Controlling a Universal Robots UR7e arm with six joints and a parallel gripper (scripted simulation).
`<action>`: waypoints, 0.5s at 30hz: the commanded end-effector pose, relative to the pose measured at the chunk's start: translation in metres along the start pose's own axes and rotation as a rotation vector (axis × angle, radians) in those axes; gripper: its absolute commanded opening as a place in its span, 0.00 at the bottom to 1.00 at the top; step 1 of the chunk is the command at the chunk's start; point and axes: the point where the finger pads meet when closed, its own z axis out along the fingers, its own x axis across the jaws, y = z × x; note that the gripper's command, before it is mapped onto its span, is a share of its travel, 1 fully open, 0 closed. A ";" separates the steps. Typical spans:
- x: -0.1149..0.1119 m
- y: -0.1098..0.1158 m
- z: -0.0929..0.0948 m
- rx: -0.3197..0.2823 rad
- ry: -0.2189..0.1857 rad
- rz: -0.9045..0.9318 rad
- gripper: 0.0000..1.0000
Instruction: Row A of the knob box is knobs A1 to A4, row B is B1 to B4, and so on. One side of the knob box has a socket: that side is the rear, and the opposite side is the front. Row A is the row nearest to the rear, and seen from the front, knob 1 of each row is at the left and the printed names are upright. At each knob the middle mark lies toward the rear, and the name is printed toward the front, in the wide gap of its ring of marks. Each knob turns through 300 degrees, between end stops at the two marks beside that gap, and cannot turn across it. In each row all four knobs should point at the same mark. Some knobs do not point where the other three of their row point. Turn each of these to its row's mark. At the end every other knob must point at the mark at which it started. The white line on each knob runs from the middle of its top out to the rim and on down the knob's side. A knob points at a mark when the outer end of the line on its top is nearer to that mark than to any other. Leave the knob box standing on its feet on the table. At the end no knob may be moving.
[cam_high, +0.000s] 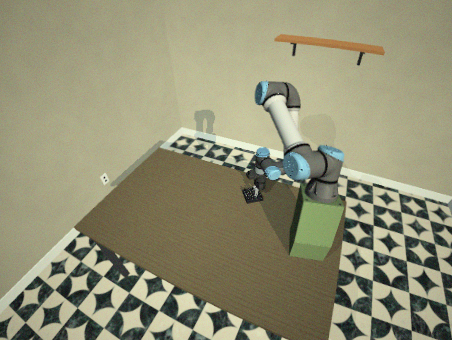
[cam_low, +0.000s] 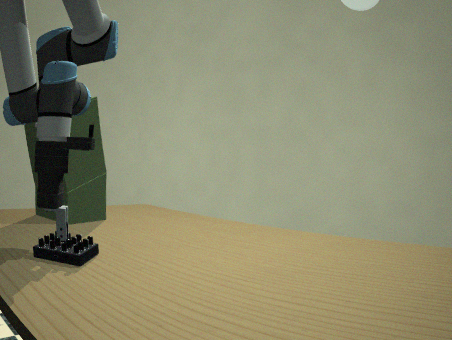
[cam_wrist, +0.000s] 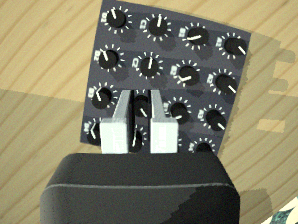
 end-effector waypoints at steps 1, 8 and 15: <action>0.004 0.001 -0.001 0.000 0.007 -0.106 0.30; 0.004 0.000 -0.001 0.000 0.007 -0.203 0.30; 0.004 0.000 -0.001 -0.001 0.007 -0.354 0.30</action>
